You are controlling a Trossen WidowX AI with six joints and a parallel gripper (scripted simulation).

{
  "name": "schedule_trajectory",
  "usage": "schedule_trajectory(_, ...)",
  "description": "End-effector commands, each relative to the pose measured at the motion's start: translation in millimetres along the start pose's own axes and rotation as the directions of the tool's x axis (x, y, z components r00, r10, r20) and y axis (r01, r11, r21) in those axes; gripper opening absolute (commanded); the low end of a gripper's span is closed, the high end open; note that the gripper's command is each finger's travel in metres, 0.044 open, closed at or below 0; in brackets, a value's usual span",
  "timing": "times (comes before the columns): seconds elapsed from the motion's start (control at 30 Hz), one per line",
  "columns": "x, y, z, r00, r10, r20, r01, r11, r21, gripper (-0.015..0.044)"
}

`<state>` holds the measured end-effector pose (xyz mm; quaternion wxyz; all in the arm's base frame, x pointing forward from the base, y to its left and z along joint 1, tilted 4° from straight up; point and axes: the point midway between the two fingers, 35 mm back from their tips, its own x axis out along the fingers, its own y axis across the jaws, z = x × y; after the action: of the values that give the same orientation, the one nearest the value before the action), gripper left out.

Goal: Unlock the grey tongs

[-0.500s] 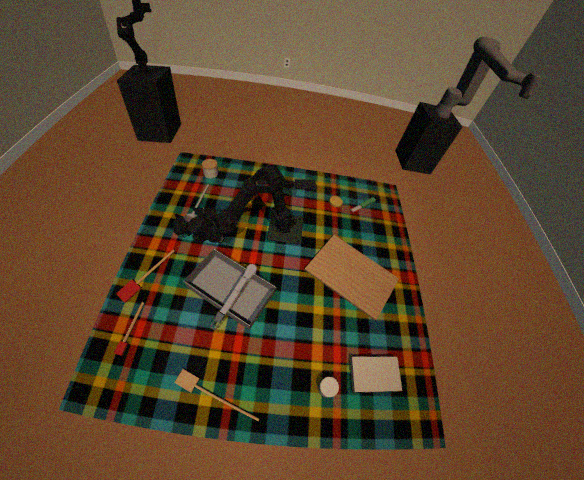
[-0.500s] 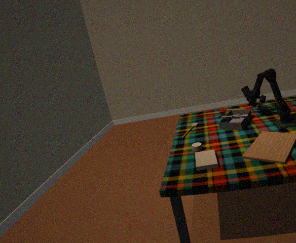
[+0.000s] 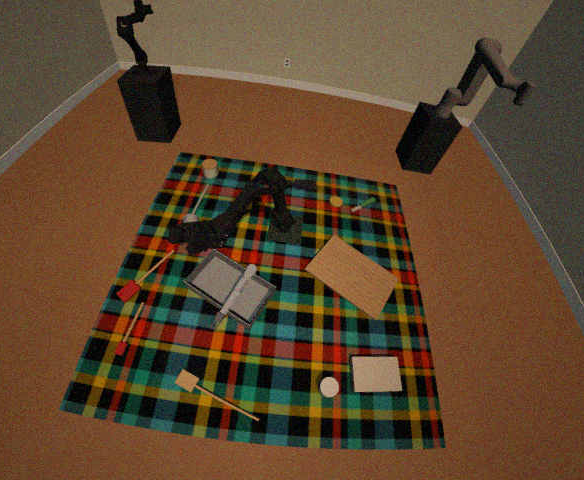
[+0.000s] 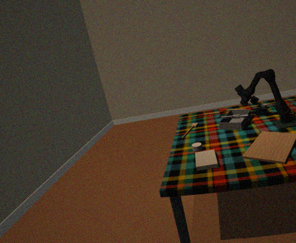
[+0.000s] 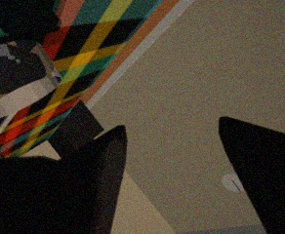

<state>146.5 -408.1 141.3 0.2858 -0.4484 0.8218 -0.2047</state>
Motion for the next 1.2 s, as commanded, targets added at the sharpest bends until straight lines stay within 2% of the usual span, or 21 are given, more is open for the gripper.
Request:
schedule_trajectory(0.0, -18.9, -28.0, 16.6, 0.994, -0.053, 0.096, 0.042, 0.993, 0.113, 0.0260)
schedule_trajectory(0.1, -47.1, -52.7, 31.6, 0.976, -0.105, 0.193, 0.056, 0.968, 0.243, 0.0260)
schedule_trajectory(0.23, -75.7, -70.2, 59.7, 0.946, -0.100, 0.308, -0.012, 0.940, 0.341, 0.0260)
schedule_trajectory(0.43, -140.9, -88.5, 101.9, 0.868, -0.037, 0.495, -0.235, 0.847, 0.476, 0.0260)
schedule_trajectory(0.6, -209.9, -86.1, 127.4, 0.785, 0.068, 0.615, -0.458, 0.733, 0.504, 0.0260)
schedule_trajectory(0.9, -293.5, -58.4, 133.3, 0.702, 0.271, 0.659, -0.692, 0.481, 0.539, 0.0260)
schedule_trajectory(1.17, -316.0, -53.0, 136.6, 0.683, 0.261, 0.682, -0.696, 0.513, 0.502, 0.0260)
